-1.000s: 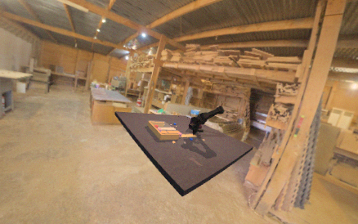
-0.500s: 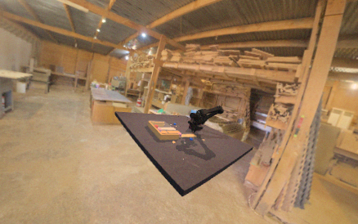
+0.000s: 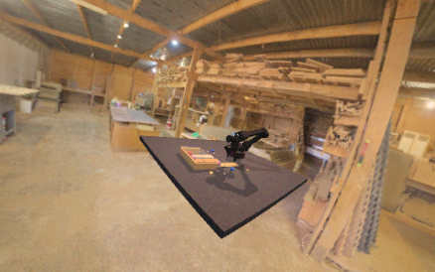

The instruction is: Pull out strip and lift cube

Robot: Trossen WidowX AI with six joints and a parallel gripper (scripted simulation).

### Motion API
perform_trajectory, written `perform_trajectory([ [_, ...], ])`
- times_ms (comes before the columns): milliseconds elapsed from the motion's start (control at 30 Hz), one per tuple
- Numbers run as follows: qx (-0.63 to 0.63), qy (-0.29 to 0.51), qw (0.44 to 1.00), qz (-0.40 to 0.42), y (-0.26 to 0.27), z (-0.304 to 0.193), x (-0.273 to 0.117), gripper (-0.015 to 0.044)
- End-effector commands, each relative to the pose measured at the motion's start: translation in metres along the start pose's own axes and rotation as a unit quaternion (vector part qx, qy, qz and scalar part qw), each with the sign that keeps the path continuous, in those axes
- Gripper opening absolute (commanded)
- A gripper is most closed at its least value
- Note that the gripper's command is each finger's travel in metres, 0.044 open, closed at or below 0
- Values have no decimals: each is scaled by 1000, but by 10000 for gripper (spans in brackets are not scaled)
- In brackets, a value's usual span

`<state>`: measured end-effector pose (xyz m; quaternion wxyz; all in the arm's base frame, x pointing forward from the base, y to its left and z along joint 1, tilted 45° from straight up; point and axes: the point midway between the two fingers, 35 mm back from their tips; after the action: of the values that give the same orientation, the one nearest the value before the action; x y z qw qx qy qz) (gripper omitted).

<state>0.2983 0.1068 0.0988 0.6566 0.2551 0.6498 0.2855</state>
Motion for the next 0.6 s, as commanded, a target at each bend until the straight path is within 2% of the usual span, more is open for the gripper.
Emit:
perform_trajectory([
  [0,0,2,1000,3,-2,15,-1,440],
  [567,-1,1,1000,3,-9,75,-10,440],
])
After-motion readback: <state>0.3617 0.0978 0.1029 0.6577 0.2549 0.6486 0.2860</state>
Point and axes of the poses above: the point midway between the two fingers, 35 mm back from their tips, its own x axis out along the fingers, its own y axis across the jaws, z = x × y, and after that the axes turned 9 degrees about -x, right-handed
